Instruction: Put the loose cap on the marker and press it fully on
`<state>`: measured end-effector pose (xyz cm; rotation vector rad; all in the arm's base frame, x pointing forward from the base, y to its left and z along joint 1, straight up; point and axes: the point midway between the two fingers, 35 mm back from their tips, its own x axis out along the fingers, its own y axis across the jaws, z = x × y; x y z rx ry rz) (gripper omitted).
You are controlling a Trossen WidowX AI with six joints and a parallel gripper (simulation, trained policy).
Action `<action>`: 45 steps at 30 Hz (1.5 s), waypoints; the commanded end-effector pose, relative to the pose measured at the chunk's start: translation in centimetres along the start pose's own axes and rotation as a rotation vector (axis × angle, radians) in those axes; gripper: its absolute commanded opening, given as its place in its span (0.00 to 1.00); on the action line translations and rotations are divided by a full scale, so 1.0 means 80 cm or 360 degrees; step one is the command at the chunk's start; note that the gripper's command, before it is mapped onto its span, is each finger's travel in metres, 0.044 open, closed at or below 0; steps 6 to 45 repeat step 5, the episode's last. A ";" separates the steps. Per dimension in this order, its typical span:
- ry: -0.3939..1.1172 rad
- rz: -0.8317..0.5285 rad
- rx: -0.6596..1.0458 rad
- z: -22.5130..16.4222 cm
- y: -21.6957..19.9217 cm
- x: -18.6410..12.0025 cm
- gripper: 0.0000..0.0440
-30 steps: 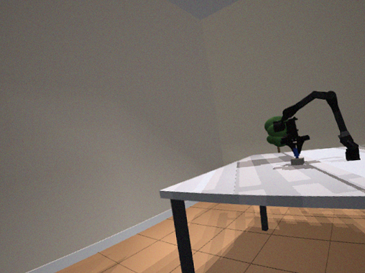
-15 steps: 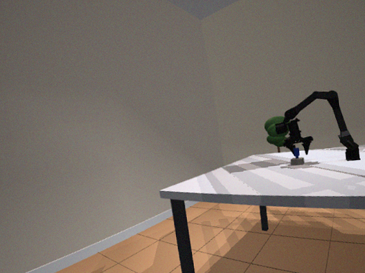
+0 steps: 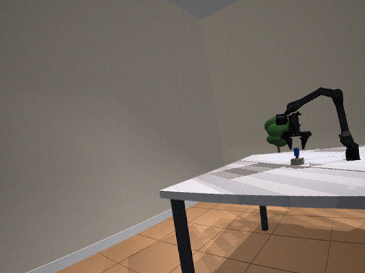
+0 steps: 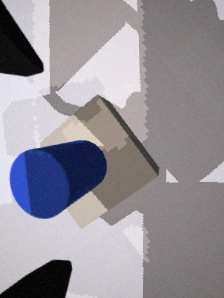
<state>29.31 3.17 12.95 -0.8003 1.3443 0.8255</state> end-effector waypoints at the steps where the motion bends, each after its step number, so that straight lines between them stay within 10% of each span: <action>1: -0.0039 -0.0033 -0.0020 0.003 -0.002 -0.016 1.00; 45: -0.0062 -0.0050 -0.0037 0.004 0.000 -0.026 1.00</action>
